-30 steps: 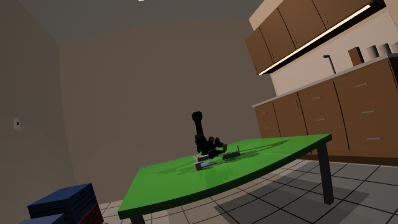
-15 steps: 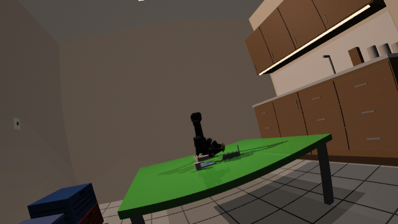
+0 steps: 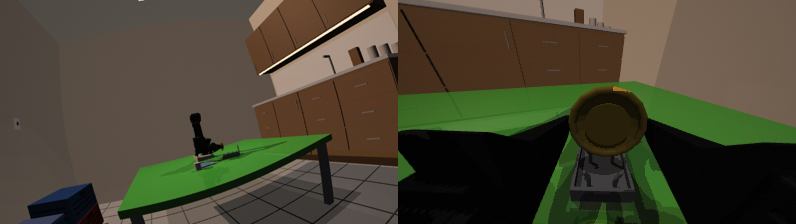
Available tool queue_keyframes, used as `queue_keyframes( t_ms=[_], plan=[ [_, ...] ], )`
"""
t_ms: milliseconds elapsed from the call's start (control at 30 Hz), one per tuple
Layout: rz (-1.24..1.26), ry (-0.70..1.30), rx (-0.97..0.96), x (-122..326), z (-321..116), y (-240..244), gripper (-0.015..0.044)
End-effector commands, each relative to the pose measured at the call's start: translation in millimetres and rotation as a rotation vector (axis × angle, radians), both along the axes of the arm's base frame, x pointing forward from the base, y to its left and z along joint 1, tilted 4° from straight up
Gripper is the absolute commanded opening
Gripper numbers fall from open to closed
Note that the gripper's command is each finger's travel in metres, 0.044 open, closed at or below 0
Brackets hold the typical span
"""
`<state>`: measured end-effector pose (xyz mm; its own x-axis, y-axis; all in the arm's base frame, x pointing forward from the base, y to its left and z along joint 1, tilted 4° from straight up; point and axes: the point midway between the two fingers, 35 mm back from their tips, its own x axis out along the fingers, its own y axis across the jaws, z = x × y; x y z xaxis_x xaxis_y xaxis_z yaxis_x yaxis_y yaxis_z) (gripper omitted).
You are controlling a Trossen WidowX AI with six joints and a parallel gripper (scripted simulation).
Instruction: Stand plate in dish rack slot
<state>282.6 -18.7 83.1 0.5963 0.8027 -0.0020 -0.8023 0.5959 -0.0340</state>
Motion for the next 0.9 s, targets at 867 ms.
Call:
queue_keyframes(
  t_ms=[867],
  plan=[
    [0.017, -0.003, -0.029, 13, -46, 18, 0.0000]
  ],
)
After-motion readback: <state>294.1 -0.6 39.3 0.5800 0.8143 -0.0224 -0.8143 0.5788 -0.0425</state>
